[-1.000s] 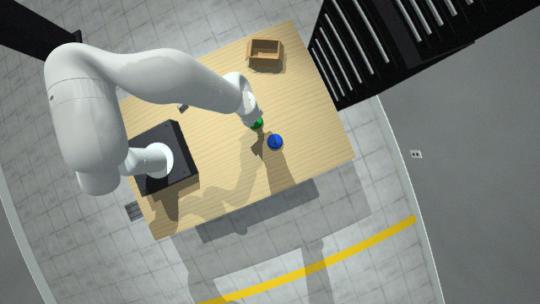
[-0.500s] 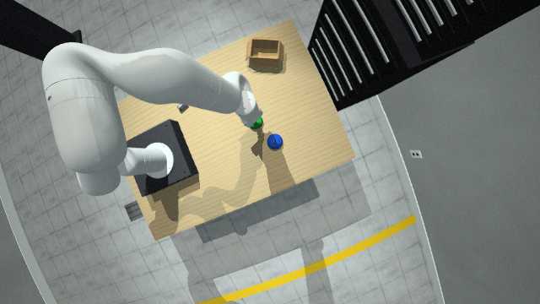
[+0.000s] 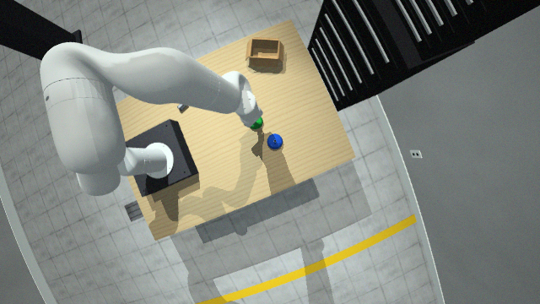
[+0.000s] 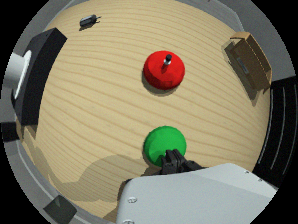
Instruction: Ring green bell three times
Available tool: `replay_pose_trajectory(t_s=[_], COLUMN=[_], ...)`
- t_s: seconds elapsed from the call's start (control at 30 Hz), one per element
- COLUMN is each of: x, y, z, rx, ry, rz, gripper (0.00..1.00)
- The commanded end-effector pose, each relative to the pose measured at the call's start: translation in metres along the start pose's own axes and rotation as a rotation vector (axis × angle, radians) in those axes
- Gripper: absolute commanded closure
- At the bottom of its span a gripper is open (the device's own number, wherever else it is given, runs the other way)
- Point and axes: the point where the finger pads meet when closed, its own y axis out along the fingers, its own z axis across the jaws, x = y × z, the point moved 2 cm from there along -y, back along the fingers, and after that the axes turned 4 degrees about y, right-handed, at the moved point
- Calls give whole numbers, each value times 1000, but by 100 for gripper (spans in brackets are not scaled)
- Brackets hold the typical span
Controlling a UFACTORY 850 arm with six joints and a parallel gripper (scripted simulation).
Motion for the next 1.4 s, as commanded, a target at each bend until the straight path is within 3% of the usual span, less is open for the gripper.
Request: replay_pose_trajectory(t_s=[0.0, 1.37], x=[0, 0], y=[-1, -7], z=[1, 1], rx=[2, 2], ry=[0, 0], rz=[-1, -1], gripper=[100, 100])
